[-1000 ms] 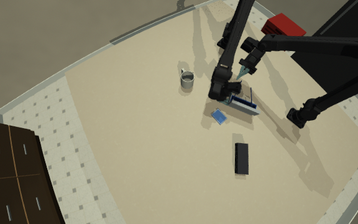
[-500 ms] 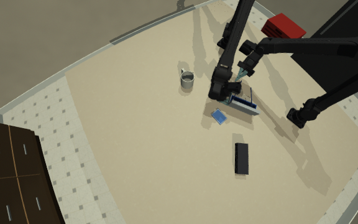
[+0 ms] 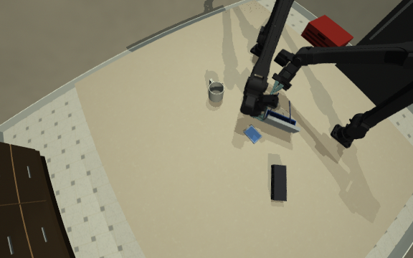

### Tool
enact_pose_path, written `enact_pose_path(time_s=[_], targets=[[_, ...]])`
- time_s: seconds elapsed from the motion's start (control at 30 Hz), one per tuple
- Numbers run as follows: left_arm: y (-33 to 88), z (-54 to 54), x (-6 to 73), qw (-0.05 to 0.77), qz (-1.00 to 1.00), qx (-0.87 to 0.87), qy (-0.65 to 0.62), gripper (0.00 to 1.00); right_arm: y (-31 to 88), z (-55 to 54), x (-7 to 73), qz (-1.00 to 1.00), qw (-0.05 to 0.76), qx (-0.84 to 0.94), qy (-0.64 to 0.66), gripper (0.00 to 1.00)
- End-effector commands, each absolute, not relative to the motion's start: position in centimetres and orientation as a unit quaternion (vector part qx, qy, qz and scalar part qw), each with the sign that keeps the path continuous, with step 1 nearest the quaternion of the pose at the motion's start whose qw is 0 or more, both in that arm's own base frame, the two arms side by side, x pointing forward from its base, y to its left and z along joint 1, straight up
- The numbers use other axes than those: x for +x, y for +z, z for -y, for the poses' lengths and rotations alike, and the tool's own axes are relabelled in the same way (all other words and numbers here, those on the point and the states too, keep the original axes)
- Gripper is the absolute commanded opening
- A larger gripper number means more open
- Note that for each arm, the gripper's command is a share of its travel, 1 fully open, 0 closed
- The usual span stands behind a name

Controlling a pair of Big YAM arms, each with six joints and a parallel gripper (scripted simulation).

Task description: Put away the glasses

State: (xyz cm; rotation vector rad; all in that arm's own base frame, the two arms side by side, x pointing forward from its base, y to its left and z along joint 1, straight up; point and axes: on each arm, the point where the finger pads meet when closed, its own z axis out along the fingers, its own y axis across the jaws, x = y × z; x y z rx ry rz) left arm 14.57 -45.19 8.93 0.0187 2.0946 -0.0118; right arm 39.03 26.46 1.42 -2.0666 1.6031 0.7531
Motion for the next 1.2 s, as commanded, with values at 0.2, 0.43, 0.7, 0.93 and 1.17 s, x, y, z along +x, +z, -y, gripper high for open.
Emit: enact_pose_path(time_s=[0.2,0.43,0.7,0.93,1.17], targets=[[7.9,45.9,15.2,0.496,-0.868,-0.010,-0.012,0.00,2.9,-26.4,40.0,-0.572,0.225,-0.744,0.263,0.57],[9.9,46.5,15.1,0.481,-0.876,-0.029,-0.026,0.00,2.9,-26.4,40.0,-0.572,0.225,-0.744,0.263,0.57],[9.9,45.8,14.9,0.460,-0.887,-0.044,-0.020,0.00,2.9,-26.4,40.0,-0.572,0.225,-0.744,0.263,0.57],[9.1,45.4,14.8,0.445,-0.894,-0.050,-0.010,0.00,2.9,-26.4,40.0,-0.572,0.225,-0.744,0.263,0.57],[9.8,45.0,14.7,0.426,-0.902,-0.067,-0.013,0.00,2.9,-26.4,40.0,-0.572,0.225,-0.744,0.263,0.57]])
